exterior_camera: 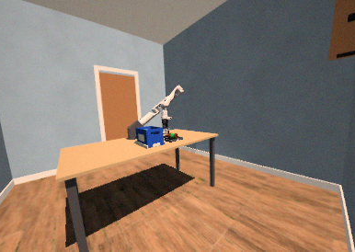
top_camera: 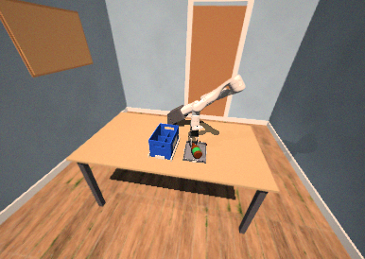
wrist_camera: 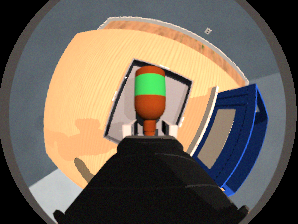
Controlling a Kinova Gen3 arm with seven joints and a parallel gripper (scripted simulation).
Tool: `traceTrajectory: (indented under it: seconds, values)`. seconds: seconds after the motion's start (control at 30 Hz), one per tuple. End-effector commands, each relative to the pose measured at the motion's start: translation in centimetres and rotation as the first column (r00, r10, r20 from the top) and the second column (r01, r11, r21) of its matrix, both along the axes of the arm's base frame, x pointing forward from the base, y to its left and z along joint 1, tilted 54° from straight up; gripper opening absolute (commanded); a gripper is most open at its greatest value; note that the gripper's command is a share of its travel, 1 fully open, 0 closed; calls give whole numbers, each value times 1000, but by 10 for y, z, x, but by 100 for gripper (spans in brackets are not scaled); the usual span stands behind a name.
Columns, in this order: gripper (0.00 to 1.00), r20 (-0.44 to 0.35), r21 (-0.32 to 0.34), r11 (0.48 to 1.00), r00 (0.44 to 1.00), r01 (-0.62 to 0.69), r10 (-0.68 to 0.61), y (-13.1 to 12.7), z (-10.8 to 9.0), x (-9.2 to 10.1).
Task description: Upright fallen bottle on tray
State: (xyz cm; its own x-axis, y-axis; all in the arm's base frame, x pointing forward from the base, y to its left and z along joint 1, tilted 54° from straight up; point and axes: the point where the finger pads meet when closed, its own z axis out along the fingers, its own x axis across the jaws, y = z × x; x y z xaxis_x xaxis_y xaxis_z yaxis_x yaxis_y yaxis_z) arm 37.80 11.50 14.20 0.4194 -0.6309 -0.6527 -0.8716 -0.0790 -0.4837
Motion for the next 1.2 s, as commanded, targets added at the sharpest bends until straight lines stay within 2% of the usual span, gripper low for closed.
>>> traceTrajectory:
  seconds: [0.0,1.17]
  values:
    - [100,1,0,1000,1000,1,-1,-1,0,0]
    - [100,1,0,1000,1000,1,-1,6,-5,2]
